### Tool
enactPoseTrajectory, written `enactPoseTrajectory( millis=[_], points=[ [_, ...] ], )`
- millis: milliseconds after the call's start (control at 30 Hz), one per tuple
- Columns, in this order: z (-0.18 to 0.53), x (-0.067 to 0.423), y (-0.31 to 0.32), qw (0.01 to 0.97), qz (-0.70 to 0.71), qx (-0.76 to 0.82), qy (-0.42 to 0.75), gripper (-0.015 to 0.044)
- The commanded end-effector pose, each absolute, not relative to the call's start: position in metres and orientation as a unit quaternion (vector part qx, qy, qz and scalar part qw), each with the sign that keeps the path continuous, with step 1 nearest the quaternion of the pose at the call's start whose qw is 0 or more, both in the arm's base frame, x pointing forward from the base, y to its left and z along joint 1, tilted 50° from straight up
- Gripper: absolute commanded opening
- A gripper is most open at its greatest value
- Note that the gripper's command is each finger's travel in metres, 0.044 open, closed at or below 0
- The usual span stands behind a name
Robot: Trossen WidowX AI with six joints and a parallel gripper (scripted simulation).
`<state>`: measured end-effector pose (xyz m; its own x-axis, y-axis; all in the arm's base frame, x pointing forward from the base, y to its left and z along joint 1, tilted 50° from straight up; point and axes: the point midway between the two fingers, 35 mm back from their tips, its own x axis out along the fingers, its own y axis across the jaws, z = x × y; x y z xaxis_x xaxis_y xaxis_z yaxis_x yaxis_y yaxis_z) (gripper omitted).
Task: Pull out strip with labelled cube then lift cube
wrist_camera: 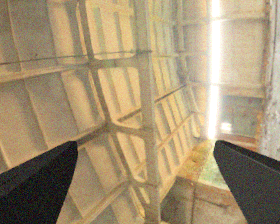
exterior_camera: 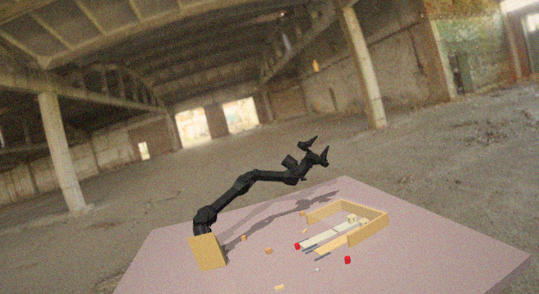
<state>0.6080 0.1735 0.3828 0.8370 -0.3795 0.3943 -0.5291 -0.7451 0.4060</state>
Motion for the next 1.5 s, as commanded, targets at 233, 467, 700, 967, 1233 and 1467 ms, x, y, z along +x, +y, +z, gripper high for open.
enactPoseTrajectory(
  millis=[233,467,700,967,1233,1467],
  points=[
    [0.333,0.638,0.103,0.53,0.066,0.828,-0.17,0.04],
    [0.256,0.627,0.024,0.732,-0.004,0.68,-0.038,0.04],
    [0.171,0.565,-0.04,0.835,-0.022,0.537,0.118,0.04],
    [0.09,0.446,-0.073,0.864,0.037,0.426,0.266,0.04],
    [0.051,0.333,-0.059,0.855,0.134,0.387,0.317,0.04],
    [0.048,0.321,-0.056,0.853,0.147,0.389,0.316,0.04]
  ],
)
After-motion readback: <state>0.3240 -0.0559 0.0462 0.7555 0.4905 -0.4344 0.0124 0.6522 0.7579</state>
